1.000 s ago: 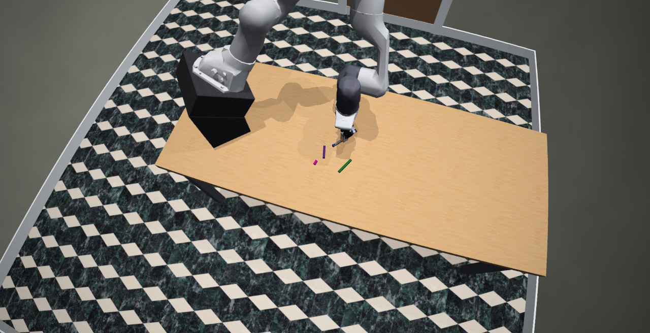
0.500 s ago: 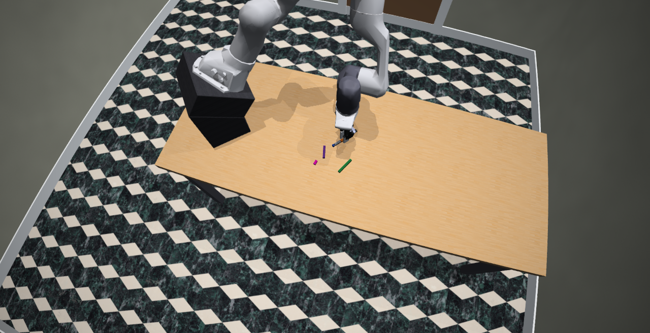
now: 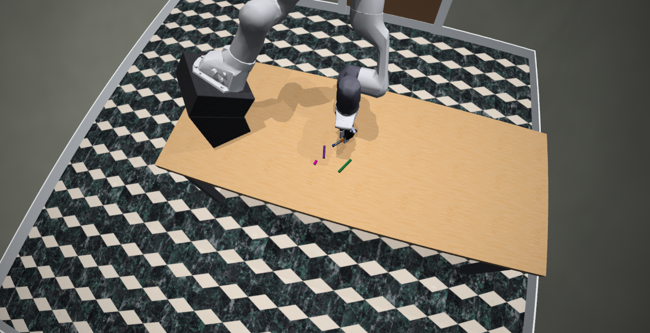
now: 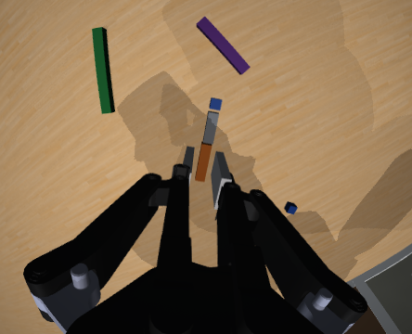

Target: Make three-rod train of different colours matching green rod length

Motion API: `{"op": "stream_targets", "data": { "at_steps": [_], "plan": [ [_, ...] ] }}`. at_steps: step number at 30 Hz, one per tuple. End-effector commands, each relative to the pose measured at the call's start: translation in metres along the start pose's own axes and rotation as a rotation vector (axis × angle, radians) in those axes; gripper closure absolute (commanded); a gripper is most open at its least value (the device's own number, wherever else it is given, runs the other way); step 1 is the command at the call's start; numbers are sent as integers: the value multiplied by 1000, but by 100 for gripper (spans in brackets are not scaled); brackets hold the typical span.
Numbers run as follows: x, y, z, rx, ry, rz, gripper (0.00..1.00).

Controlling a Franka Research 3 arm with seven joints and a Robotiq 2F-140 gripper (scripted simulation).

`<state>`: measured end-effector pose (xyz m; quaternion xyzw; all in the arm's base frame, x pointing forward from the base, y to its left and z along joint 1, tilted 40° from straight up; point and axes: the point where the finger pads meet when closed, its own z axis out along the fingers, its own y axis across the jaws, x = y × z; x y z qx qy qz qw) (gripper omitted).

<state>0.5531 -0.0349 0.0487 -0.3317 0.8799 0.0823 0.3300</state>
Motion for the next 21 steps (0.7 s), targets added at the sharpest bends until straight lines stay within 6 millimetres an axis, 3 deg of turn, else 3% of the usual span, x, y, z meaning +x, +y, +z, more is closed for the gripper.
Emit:
{"op": "stream_targets", "data": {
  "at_steps": [1, 6, 17, 21],
  "plan": [
    [-1, 0, -1, 2, 0, -3, 85],
    [-1, 0, -11, 2, 0, -3, 85],
    [-1, 0, -66, 2, 0, -3, 85],
    [-1, 0, -75, 2, 0, -3, 85]
  ]
}}
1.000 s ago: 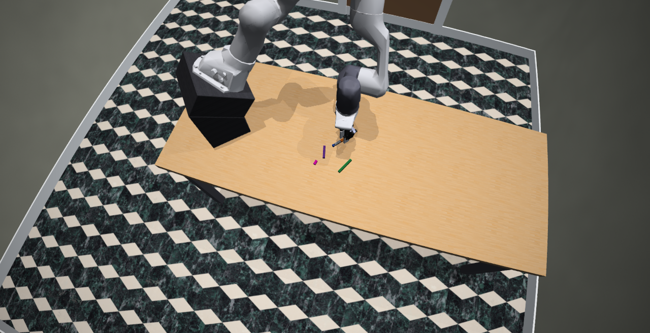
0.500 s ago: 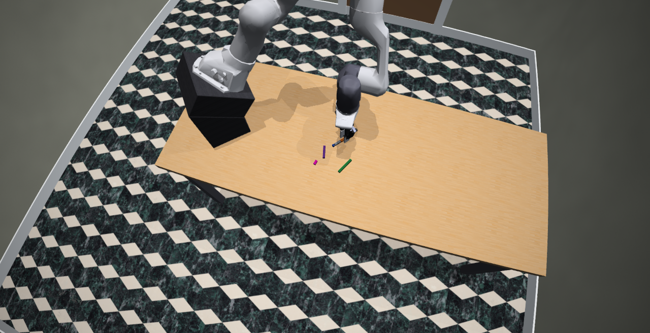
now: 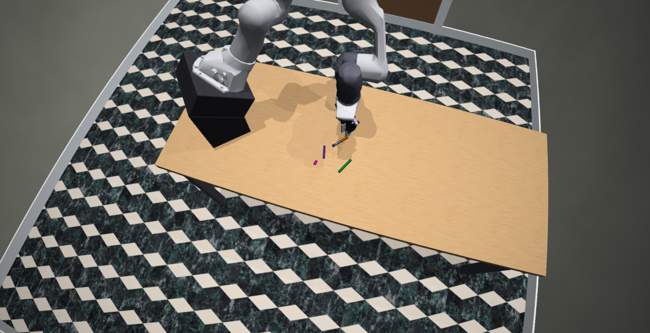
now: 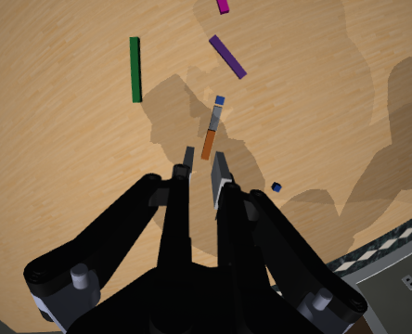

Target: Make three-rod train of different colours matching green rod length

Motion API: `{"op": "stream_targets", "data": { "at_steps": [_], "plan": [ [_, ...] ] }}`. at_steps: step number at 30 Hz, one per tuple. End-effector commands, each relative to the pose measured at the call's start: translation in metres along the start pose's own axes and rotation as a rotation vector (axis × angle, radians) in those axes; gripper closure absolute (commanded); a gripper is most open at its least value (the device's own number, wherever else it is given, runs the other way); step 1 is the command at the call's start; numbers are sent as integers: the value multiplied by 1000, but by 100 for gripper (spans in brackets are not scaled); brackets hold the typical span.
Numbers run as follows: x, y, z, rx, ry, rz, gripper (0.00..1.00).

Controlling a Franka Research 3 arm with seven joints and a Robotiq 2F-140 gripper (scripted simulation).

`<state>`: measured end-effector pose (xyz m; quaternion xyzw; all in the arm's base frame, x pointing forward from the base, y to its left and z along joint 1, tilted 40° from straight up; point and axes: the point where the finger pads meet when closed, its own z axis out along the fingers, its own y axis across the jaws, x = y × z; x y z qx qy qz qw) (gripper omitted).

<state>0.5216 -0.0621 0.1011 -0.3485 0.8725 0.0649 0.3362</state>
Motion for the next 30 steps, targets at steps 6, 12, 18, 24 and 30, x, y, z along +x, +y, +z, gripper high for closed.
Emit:
{"op": "stream_targets", "data": {
  "at_steps": [6, 12, 18, 24, 30],
  "plan": [
    [0, 4, -22, -20, 2, 44, 85],
    [0, 4, -23, -20, 2, 44, 0],
    [0, 4, -23, -20, 2, 44, 0],
    [0, 4, -23, -20, 2, 44, 0],
    [0, 4, -23, -20, 2, 44, 0]
  ]
}}
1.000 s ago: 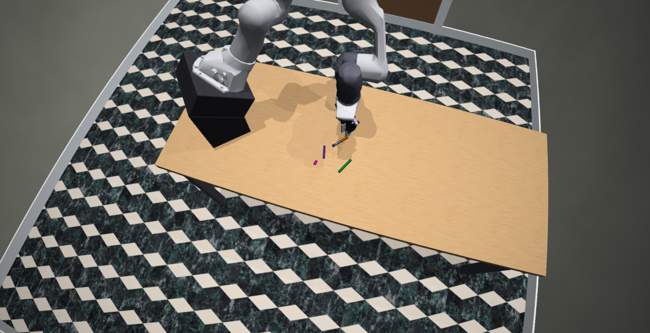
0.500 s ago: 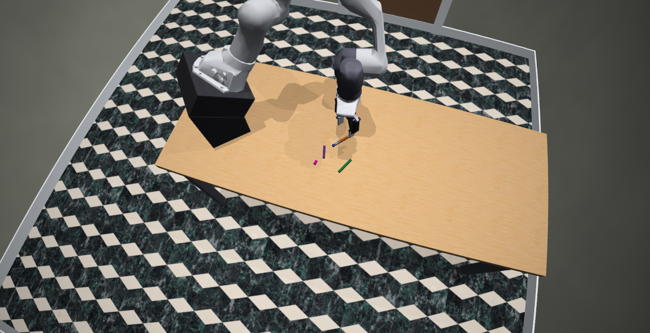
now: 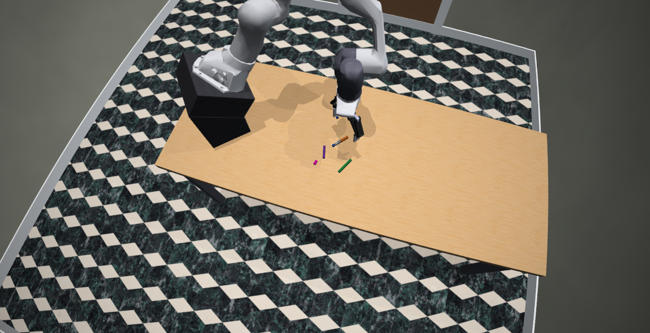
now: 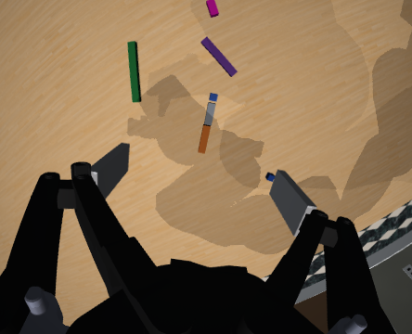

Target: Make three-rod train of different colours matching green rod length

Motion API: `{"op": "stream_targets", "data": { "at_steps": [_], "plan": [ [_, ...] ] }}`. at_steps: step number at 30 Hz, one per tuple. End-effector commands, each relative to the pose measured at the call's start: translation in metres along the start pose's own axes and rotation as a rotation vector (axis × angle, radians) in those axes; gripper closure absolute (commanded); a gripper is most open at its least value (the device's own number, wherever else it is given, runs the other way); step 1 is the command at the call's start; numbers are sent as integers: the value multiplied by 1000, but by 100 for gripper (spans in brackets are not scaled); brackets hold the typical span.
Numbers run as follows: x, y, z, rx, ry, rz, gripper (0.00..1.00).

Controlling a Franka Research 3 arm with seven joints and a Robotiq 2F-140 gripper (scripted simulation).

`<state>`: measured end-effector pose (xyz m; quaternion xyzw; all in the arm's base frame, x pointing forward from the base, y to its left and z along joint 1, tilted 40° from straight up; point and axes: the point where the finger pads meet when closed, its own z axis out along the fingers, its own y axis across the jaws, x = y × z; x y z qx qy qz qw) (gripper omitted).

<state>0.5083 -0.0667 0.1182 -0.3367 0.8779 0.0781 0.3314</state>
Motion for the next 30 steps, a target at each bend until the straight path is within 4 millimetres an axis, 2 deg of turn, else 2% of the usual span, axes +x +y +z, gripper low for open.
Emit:
{"op": "stream_targets", "data": {
  "at_steps": [1, 8, 17, 19, 25, 30],
  "plan": [
    [1, 1, -1, -3, 0, 10, 0],
    [1, 1, -7, -3, 0, 10, 0],
    [1, 1, -42, -3, 0, 10, 0],
    [1, 1, -42, -3, 0, 10, 0],
    [1, 0, -66, -3, 0, 10, 0],
    [1, 0, -75, -3, 0, 10, 0]
  ]
}}
